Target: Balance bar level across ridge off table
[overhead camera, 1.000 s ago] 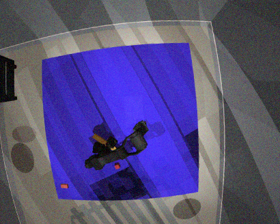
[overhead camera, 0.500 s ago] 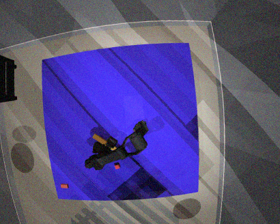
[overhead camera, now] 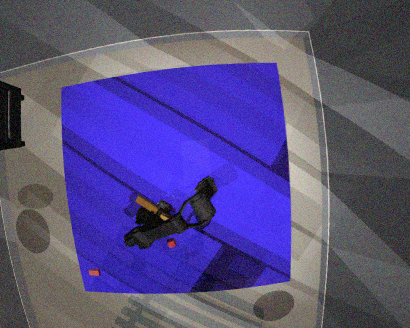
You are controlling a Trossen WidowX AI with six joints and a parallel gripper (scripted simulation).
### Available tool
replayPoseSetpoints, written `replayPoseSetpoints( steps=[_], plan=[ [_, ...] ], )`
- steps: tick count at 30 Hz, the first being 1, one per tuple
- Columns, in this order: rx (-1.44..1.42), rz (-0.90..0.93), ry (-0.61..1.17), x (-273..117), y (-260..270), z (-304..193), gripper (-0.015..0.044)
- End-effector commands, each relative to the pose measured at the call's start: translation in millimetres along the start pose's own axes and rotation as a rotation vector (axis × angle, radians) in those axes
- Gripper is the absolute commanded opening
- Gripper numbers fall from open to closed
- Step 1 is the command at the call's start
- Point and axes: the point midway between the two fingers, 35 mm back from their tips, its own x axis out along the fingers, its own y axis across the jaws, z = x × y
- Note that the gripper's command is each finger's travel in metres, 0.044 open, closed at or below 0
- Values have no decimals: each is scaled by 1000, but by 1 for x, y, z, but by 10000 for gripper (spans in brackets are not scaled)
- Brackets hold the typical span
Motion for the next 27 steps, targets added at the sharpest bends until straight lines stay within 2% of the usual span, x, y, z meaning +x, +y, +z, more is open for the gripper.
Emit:
replayPoseSetpoints(
  steps=[1,9,27],
  plan=[
    [0,0,0,-8,1,1,440],
    [0,0,0,-98,0,0,440],
    [0,0,0,-100,0,0,440]
  ],
)
